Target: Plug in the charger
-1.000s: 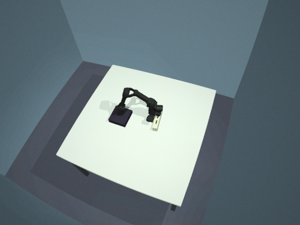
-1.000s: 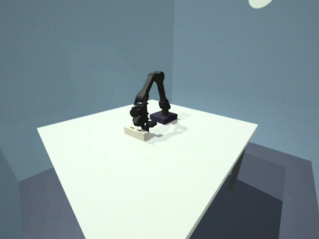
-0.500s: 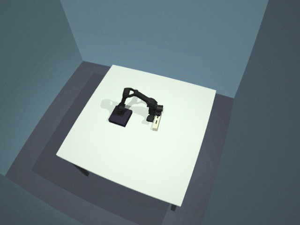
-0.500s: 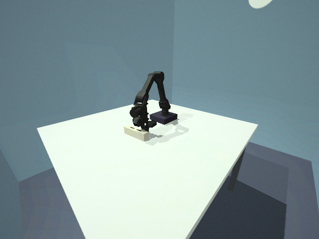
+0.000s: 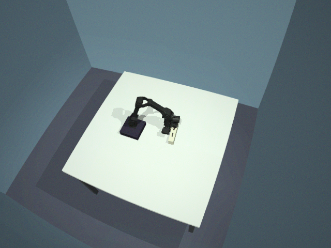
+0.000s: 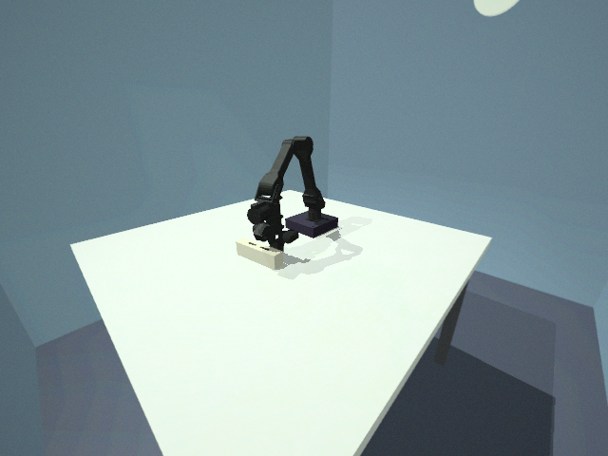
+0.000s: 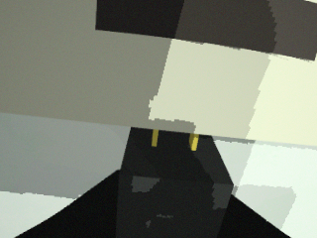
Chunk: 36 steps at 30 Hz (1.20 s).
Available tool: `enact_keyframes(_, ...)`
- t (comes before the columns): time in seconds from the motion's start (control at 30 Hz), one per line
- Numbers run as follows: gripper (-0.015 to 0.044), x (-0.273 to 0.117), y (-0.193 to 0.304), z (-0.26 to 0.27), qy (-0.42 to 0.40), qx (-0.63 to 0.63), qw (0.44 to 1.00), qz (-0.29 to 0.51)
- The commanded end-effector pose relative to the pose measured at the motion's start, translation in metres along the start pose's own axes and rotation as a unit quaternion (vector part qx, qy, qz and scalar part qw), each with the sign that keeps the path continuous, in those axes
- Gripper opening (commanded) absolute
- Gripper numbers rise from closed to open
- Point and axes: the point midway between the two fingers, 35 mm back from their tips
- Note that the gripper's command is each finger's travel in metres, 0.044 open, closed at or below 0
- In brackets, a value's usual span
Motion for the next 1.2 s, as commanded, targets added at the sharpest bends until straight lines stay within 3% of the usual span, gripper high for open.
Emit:
enact_keyframes(0.0,0.0,-0.0005,-0.0005,0.0008,-0.003,0.0,1.0,-0.001)
enact_keyframes(1.17,0.0,-0.0021,-0.0047,0.0,-0.002,0.0,1.0,-0.001)
Point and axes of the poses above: the point midway between the two fingers, 35 mm back from their tips, its own x axis out along the fingers, its own z axis across the jaws, y = z × x, and after that the axes turned 13 degrees about -x, right-handed
